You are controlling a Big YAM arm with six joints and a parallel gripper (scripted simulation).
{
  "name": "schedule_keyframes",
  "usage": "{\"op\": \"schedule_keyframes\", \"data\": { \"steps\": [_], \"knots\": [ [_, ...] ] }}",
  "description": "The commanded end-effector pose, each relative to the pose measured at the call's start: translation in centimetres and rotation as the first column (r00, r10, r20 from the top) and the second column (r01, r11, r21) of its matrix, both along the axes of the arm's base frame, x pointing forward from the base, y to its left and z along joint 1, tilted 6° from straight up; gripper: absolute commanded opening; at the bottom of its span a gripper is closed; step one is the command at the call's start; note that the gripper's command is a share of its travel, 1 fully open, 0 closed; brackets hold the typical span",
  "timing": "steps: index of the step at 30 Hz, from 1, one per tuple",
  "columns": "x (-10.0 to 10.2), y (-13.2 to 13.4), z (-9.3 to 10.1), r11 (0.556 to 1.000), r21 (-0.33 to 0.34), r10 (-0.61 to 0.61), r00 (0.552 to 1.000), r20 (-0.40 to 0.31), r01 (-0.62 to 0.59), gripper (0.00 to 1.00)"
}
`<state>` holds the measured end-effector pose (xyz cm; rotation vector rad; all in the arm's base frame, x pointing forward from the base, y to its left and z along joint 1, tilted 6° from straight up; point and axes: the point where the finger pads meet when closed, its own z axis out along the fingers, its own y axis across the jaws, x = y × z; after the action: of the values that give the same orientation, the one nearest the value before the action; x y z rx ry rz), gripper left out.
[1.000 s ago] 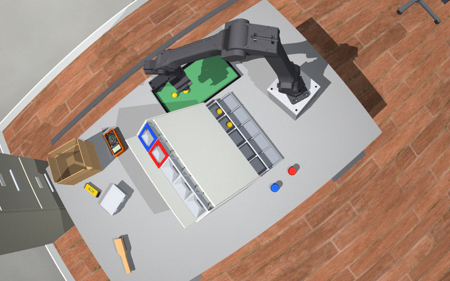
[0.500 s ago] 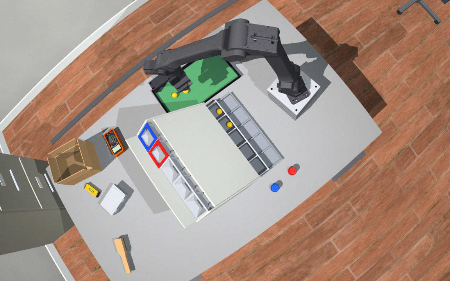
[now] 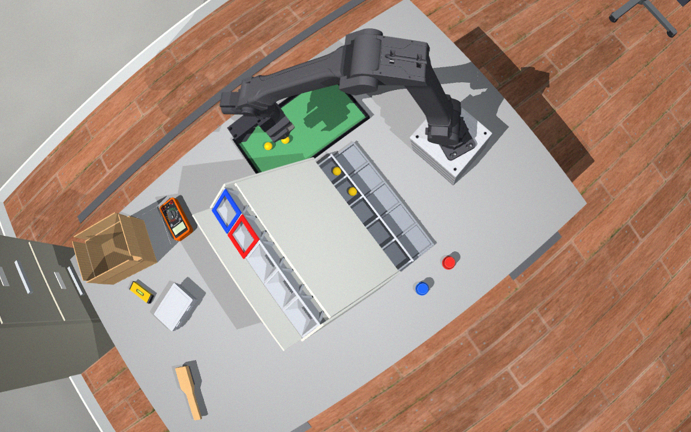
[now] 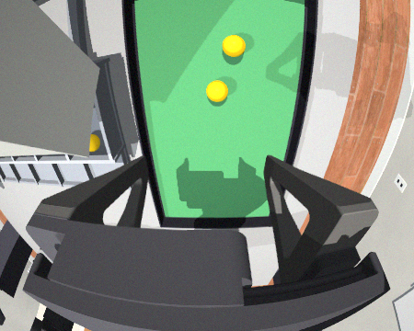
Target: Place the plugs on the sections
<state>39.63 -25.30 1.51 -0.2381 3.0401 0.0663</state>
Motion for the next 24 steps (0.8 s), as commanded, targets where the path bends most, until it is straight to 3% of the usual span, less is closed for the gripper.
{"op": "schedule_keyframes", "data": {
  "steps": [1,24],
  "knots": [
    [1.12,-1.32,0.89,1.000,-0.013,0.000,1.000,0.023,0.000,0.80],
    [1.12,-1.31,0.88,1.000,-0.003,0.000,1.000,0.007,0.000,0.80]
  ]
}}
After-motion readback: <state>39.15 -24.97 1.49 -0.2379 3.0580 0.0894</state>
